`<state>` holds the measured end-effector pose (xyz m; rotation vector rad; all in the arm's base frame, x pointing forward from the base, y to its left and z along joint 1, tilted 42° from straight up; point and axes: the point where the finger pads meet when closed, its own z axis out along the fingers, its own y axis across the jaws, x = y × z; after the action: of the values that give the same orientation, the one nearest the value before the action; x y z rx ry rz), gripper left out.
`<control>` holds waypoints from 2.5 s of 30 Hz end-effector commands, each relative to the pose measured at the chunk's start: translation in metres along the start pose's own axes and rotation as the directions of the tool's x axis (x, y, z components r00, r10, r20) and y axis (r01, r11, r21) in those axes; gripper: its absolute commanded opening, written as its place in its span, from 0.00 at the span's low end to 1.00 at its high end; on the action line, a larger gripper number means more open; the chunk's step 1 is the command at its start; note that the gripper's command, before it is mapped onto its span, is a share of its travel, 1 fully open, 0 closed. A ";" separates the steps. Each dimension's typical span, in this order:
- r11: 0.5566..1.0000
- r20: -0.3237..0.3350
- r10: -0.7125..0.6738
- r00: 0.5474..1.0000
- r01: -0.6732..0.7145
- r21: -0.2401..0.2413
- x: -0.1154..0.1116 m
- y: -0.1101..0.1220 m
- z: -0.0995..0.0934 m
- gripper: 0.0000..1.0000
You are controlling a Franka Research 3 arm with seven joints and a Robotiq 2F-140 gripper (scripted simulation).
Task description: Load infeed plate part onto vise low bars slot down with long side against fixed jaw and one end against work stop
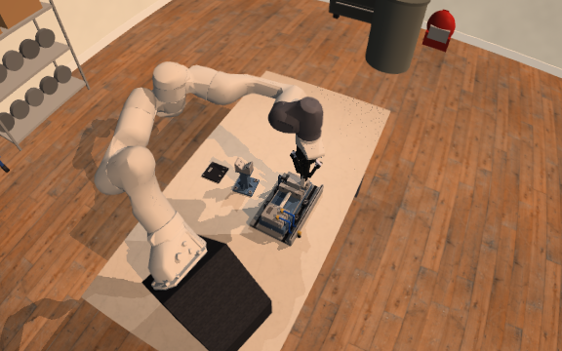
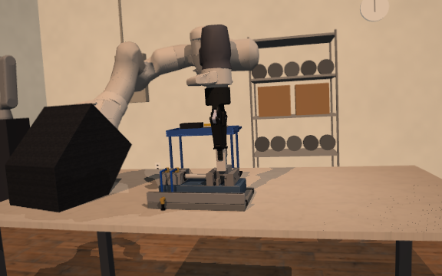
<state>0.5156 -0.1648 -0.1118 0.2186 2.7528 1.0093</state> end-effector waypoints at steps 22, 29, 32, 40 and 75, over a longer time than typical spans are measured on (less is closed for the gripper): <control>1.000 -0.003 0.001 1.000 -0.001 -0.002 0.000 0.001 0.000 0.00; 1.000 -0.003 0.001 1.000 -0.001 -0.002 0.000 -0.008 0.000 0.00; 1.000 -0.003 0.001 1.000 -0.001 -0.002 0.000 -0.009 0.000 0.00; 1.000 -0.003 0.001 1.000 -0.001 -0.002 0.000 -0.024 0.000 0.00; 1.000 -0.003 0.001 1.000 -0.001 -0.002 0.000 -0.029 -0.028 0.00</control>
<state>0.5112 -0.1998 -0.1157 0.2199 2.7539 1.0053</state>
